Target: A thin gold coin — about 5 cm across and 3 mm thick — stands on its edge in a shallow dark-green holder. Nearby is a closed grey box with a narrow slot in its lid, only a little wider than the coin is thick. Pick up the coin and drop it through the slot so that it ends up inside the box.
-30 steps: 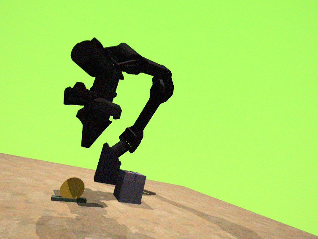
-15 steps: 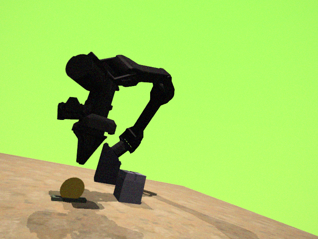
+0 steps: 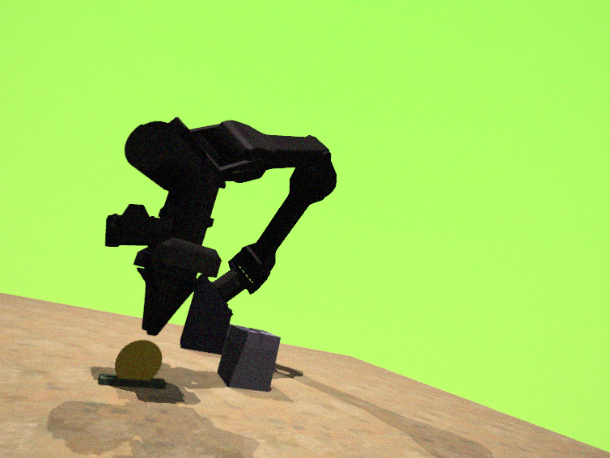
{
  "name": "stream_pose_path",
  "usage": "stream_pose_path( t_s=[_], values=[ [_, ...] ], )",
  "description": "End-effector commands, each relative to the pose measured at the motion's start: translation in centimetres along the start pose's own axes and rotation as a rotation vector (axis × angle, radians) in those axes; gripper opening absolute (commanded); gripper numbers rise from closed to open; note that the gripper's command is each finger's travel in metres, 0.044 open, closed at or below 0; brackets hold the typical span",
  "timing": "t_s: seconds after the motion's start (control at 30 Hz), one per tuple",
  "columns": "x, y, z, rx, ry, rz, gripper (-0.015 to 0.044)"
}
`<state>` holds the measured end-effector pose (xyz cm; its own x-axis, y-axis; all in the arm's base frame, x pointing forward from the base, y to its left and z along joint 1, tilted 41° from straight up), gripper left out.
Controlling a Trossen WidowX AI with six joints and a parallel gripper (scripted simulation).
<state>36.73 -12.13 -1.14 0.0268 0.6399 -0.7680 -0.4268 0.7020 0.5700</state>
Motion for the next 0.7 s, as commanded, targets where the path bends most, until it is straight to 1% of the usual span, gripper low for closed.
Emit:
stream_pose_path(
  t_s=[0.0,0.67],
  values=[
    [1.0,-0.1,-0.2,0.011,0.002,0.009,0.0161],
    [4.2,0.0,-0.3,0.011,0.002,0.011,0.0161]
  ],
)
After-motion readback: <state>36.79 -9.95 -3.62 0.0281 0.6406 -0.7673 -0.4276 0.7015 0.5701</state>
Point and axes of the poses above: the point midway between the two fingers, 35 mm back from their tips, its own x axis out along the fingers, its own z axis across the jaws, y = z × x, the point moved 9 cm from there along -x, back along the fingers, and after that the axes turned 12 degrees about -x, right-handed, at the moved point
